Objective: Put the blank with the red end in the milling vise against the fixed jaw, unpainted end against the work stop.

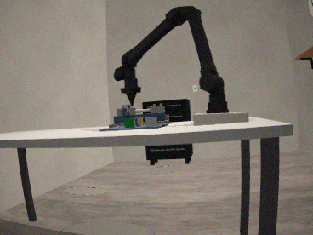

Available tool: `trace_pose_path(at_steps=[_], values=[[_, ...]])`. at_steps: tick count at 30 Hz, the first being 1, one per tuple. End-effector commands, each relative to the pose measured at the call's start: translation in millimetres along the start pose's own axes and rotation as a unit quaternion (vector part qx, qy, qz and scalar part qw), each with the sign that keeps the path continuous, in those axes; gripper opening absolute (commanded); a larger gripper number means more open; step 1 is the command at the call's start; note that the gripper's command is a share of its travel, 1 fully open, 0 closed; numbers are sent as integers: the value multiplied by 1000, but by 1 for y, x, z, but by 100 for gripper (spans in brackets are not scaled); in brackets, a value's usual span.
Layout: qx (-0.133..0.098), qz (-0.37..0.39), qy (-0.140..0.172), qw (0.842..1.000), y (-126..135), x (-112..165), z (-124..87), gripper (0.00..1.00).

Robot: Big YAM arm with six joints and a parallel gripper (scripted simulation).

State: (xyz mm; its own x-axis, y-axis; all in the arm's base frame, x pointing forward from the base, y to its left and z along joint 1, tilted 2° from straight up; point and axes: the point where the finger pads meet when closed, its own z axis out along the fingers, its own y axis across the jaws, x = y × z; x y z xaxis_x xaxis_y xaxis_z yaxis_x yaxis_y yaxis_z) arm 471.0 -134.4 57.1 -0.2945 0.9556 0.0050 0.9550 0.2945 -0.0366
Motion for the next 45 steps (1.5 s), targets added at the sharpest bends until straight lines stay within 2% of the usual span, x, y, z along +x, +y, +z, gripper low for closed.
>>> trace_pose_path(at_steps=[1,11,16,26,28,29,31,32,37,40,42,45], values=[[-15,-4,-9,1000,3,-6,-11,0],[-18,-3,-11,1000,5,-9,-15,0],[-31,-3,-20,999,14,-15,-36,0],[-29,-3,-18,999,14,-13,-53,0],[-29,-3,-18,999,14,-13,-53,0],[-14,-3,-9,1000,12,-11,-39,0],[-31,-3,-20,999,14,-13,-63,0],[-31,-3,-20,999,14,-13,-66,0],[-32,-3,-20,999,14,-12,-79,0],[-24,-3,-15,1000,14,-11,-76,0],[-29,-3,-18,999,14,-11,-86,0],[-23,-3,-14,1000,8,-7,-82,0]])
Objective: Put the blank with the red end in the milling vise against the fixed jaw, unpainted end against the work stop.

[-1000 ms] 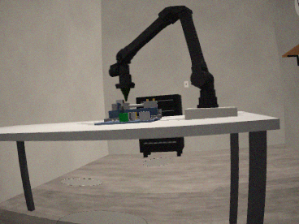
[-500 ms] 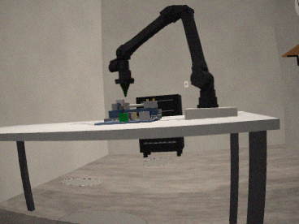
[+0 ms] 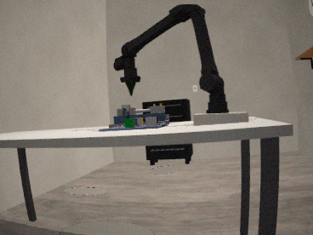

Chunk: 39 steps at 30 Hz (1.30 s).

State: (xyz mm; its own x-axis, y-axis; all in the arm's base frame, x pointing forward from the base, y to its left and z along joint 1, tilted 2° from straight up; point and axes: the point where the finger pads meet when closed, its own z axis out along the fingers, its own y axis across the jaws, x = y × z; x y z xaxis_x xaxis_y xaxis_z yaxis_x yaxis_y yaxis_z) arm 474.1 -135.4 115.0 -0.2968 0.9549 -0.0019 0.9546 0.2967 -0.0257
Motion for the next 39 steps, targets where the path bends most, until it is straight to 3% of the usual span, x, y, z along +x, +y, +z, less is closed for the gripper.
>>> trace_pose_path(at_steps=[1,5,26,32,34,36,39], values=[[-7,-2,-4,1000,10,-7,-13,0],[-21,-2,-13,1000,14,-9,-31,0],[-16,-16,-11,1000,14,-10,-27,0],[-9,-122,-7,992,16,-20,-19,0],[-9,-122,-7,992,16,-20,-19,0],[-9,-189,-8,982,20,-23,-19,0],[-9,-225,-8,974,22,-25,-19,0]])
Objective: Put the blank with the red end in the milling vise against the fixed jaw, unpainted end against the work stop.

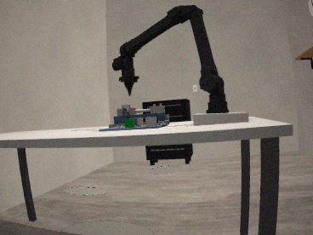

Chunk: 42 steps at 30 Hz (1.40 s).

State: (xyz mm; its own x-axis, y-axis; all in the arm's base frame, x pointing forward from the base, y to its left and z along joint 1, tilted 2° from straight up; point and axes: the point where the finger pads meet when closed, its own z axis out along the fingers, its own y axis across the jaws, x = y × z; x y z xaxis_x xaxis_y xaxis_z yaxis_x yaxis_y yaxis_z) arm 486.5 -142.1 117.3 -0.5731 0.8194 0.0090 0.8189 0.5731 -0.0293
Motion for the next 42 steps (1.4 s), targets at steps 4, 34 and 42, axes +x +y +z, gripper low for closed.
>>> trace_pose_path(at_steps=[4,34,42], values=[[-9,-152,-11,988,8,-23,-17,0],[-2,-586,-14,810,20,-53,-15,0],[-2,-592,-16,806,19,-47,-20,0]])
